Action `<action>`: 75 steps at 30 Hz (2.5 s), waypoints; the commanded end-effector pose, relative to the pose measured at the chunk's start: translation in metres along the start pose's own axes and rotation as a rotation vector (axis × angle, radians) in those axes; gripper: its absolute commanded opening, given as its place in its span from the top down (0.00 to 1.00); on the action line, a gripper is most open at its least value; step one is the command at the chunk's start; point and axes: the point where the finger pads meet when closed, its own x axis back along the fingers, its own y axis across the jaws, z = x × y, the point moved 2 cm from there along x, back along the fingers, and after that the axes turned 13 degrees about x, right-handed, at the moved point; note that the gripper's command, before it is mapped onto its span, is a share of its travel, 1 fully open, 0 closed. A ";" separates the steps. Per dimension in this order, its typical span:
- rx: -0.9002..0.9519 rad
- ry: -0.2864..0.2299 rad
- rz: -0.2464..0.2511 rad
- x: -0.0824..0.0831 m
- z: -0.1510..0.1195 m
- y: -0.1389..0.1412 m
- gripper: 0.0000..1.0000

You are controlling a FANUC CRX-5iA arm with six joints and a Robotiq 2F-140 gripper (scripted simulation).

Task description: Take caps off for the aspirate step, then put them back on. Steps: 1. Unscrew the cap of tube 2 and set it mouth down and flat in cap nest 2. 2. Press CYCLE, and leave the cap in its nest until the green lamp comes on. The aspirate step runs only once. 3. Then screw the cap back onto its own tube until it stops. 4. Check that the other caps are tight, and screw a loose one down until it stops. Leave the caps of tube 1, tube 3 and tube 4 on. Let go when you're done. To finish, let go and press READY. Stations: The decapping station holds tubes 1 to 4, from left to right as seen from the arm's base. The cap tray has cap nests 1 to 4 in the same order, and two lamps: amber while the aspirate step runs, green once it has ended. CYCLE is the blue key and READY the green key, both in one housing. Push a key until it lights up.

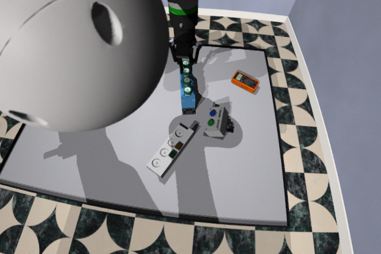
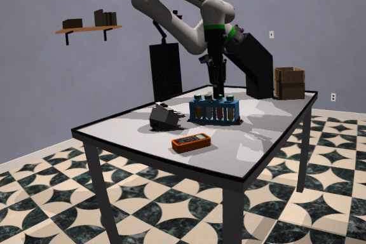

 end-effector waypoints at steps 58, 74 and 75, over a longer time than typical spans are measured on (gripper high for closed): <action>0.203 -0.003 -0.002 0.008 -0.001 0.000 0.70; 0.203 -0.003 -0.002 0.038 -0.001 -0.001 0.70; 0.203 -0.003 -0.002 0.038 -0.001 -0.001 0.70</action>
